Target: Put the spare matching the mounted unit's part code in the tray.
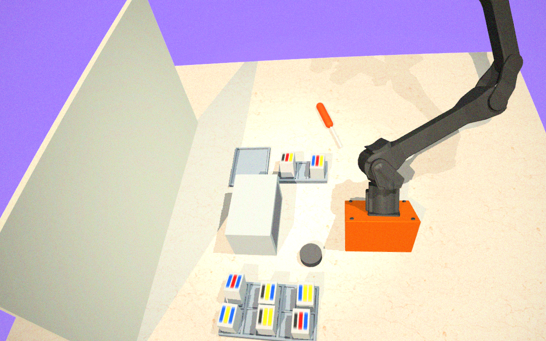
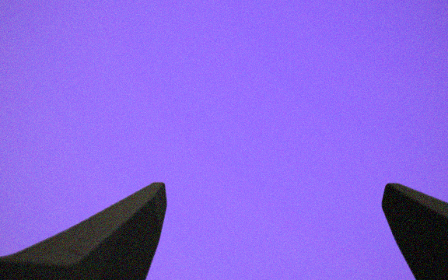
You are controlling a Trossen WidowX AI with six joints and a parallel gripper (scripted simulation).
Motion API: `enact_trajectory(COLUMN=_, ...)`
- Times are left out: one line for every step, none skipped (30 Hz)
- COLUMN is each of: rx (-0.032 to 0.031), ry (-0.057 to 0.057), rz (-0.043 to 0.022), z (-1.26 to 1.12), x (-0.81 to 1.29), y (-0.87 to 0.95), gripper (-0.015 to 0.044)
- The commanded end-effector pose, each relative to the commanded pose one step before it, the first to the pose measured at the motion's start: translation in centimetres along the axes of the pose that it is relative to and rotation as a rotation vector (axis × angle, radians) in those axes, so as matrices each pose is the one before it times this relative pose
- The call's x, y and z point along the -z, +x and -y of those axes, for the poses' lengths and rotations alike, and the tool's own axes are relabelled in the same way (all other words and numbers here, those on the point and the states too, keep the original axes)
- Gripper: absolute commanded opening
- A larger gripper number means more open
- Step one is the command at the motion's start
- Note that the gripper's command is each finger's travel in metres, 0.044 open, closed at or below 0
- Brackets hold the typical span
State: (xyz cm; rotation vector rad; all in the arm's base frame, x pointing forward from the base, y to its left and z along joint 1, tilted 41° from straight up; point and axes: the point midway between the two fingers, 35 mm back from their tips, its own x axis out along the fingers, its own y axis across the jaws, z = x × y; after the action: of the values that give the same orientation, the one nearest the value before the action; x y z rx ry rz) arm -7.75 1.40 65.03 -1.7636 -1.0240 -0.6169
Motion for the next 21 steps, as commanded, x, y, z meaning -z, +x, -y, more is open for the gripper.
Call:
enact_trajectory(rx=0.00000, ry=0.0000, rz=0.00000, z=0.000, x=0.000, y=0.000, gripper=0.0426)
enact_trajectory(rx=0.00000, ry=0.0000, rz=0.00000, z=0.000, x=0.000, y=0.000, gripper=0.0440)
enact_trajectory(rx=0.00000, ry=0.0000, rz=0.00000, z=0.000, x=0.000, y=0.000, gripper=0.0440)
enact_trajectory(rx=0.00000, ry=0.0000, rz=0.00000, z=0.000, x=0.000, y=0.000, gripper=0.0440)
enact_trajectory(rx=0.00000, ry=0.0000, rz=0.00000, z=0.000, x=0.000, y=0.000, gripper=0.0440)
enact_trajectory(rx=0.00000, ry=0.0000, rz=0.00000, z=0.000, x=0.000, y=0.000, gripper=0.0440)
enact_trajectory(rx=-0.00489, ry=0.0022, rz=0.00134, z=-0.237, x=0.001, y=0.160, gripper=0.0440)
enact_trajectory(rx=-0.01469, ry=0.0064, rz=0.00415, z=-0.709, x=-0.008, y=0.478, gripper=0.0440)
enact_trajectory(rx=-0.02453, ry=0.0102, rz=0.00737, z=-1.175, x=-0.045, y=0.796, gripper=0.0440)
enact_trajectory(rx=-0.03329, ry=0.0177, rz=0.00982, z=-1.478, x=-0.121, y=1.024, gripper=0.0440)
enact_trajectory(rx=-0.03061, ry=0.0264, rz=0.00701, z=-1.130, x=-0.136, y=0.818, gripper=0.0440)
enact_trajectory(rx=-0.02848, ry=0.0328, rz=0.00421, z=-0.881, x=-0.113, y=0.659, gripper=0.0440)
enact_trajectory(rx=-0.02849, ry=0.0325, rz=0.00347, z=-0.868, x=-0.093, y=0.659, gripper=0.0440)
enact_trajectory(rx=-0.02852, ry=0.0322, rz=0.00274, z=-0.857, x=-0.075, y=0.660, gripper=0.0440)
enact_trajectory(rx=-0.02852, ry=0.0320, rz=0.00200, z=-0.844, x=-0.056, y=0.660, gripper=0.0440)
enact_trajectory(rx=-0.02860, ry=0.0317, rz=0.00129, z=-0.836, x=-0.039, y=0.664, gripper=0.0440)
enact_trajectory(rx=-0.03334, ry=0.0213, rz=-0.00415, z=-1.091, x=-0.118, y=0.579, gripper=0.0440)
enact_trajectory(rx=-0.04402, ry=0.0289, rz=-0.00699, z=-1.442, x=-0.098, y=0.765, gripper=0.0440)
enact_trajectory(rx=-0.04024, ry=0.0344, rz=-0.00512, z=-1.232, x=-0.003, y=0.807, gripper=0.0440)
enact_trajectory(rx=-0.03590, ry=0.0389, rz=-0.00229, z=-0.981, x=0.052, y=0.841, gripper=0.0440)
enact_trajectory(rx=-0.03582, ry=0.0384, rz=-0.00341, z=-0.964, x=0.074, y=0.845, gripper=0.0440)
